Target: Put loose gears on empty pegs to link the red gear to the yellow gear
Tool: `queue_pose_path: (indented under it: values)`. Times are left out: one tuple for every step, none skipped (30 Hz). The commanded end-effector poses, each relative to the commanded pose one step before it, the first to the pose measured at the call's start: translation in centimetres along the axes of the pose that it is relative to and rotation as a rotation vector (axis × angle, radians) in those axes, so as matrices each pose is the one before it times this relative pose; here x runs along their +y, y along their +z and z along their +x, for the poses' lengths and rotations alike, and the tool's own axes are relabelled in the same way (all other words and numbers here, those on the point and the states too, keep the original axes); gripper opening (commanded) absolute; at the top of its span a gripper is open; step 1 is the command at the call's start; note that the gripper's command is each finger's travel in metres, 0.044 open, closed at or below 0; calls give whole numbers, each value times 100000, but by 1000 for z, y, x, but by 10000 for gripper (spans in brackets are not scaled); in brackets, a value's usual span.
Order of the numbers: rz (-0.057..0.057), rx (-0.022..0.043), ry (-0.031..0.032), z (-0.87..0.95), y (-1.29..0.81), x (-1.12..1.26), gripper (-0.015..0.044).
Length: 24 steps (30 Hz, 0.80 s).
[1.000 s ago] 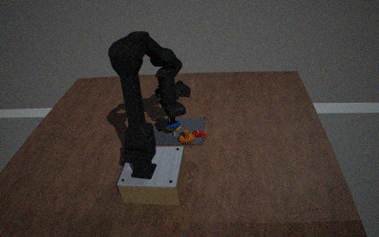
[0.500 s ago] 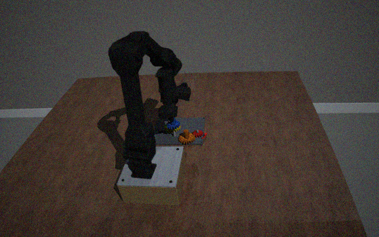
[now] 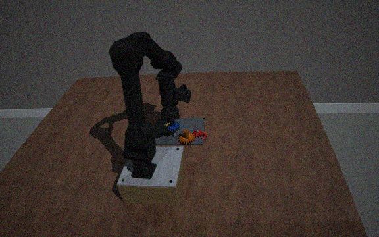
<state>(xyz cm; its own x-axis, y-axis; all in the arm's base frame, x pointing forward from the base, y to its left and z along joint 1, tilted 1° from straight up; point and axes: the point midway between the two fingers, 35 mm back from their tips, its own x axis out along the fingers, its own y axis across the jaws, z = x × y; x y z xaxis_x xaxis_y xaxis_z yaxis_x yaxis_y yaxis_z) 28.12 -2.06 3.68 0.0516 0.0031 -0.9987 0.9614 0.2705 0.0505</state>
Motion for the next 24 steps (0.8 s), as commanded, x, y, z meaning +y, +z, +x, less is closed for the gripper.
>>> queue_pose_path:
  values:
    - [-4658,443,196,676,-56,-16,0]
    - [-239,-1,-1,152,11,0,0]
    - [28,0,-1,150,10,3,0]
    - [277,0,0,143,9,6,0]
    - [494,0,0,136,6,8,0]
    - [698,0,0,133,4,9,0]
    - [914,1,0,135,1,10,0]
    - [1152,1,0,141,-1,11,0]
    - [1398,1,0,148,-4,11,0]
    - [1623,2,-1,154,-7,10,0]
    - [1810,2,-1,157,-9,8,0]
    - [1950,2,-1,158,-11,5,0]
    - [2050,2,-2,158,-12,1,0]
    - [2114,2,-2,158,-11,-2,0]
    - [2144,2,-2,157,-10,-5,0]
    - [2140,1,-3,157,-7,-8,0]
    - [2103,1,-3,156,-4,-10,0]
    - [2031,1,-3,156,-1,-11,0]
    - [1928,0,-3,155,2,-11,0]
    - [1795,0,-3,155,6,-10,0]
    - [1918,-1,-1,-82,10,-9,0]
    - [1953,-2,-1,-63,14,-7,0]
    - [2152,-2,-1,-47,21,-3,0]
    - [1979,-3,0,-16,26,5,0]
